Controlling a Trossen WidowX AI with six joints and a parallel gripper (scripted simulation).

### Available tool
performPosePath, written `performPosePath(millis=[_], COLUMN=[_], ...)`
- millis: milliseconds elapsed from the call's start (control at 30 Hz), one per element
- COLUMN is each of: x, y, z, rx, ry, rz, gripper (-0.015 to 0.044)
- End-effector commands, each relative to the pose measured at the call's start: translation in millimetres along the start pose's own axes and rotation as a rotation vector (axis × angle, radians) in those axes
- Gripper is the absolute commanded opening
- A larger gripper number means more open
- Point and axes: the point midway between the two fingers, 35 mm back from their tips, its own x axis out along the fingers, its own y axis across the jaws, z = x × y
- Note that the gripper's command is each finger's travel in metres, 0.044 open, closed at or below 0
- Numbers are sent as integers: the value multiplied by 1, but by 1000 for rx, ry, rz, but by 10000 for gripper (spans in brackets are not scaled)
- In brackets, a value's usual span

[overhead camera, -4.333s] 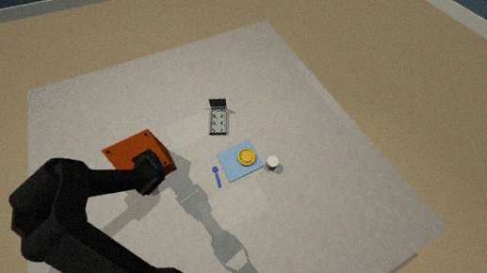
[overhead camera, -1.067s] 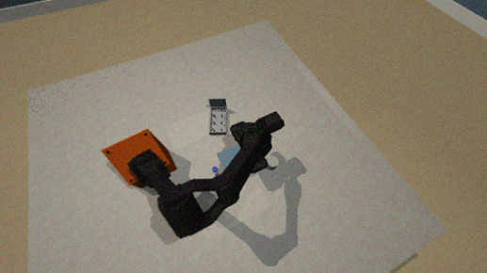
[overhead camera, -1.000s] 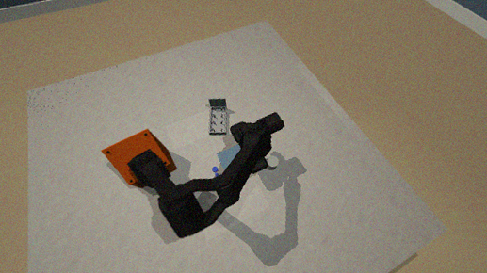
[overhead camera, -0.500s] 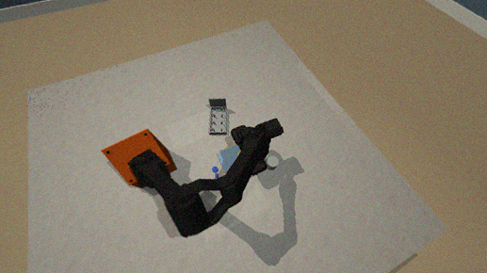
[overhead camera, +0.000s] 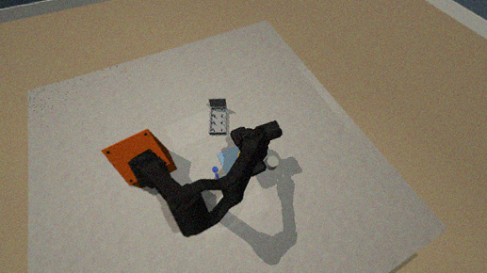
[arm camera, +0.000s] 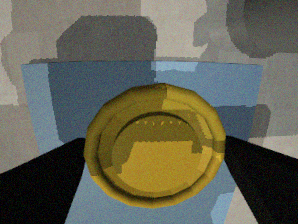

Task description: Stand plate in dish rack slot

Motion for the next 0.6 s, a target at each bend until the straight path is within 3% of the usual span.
performPosePath(millis=[0,200,567], x=[0,0,-44], y=[1,1,6], z=[0,0,10], rx=[-3,-3,-3], ry=[0,0,0], rz=[3,3,21], gripper=[373,333,45])
